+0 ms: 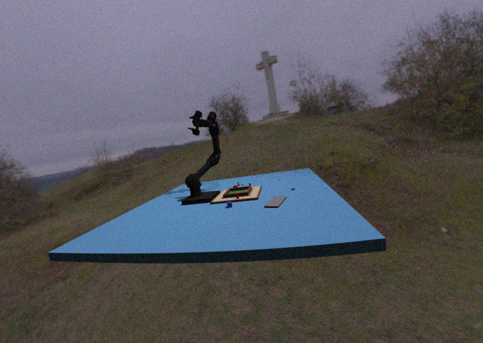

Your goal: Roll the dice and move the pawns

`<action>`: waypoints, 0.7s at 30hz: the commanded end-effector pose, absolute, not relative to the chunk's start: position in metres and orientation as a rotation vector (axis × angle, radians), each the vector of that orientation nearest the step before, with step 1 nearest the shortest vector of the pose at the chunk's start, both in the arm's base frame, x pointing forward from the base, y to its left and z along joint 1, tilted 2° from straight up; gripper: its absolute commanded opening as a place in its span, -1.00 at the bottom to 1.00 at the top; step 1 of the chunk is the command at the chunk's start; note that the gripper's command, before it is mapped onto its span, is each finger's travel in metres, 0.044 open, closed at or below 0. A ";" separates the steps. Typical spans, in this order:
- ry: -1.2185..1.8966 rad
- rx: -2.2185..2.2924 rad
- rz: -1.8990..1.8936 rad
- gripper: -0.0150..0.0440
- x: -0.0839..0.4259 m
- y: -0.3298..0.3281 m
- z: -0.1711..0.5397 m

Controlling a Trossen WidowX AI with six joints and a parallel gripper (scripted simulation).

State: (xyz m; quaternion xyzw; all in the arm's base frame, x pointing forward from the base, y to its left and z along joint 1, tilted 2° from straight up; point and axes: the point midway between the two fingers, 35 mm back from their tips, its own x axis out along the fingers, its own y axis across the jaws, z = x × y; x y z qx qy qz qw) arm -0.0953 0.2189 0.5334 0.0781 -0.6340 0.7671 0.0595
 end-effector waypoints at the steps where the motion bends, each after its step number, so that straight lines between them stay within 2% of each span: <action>1: -1.920 0.241 2.324 0.78 -0.095 0.217 0.534; 5: -1.934 0.356 2.365 0.44 -0.104 0.176 0.550; 13: -2.052 0.739 2.519 0.44 -0.130 0.075 0.560; 21: -2.090 1.111 2.737 0.44 -0.122 -0.022 0.560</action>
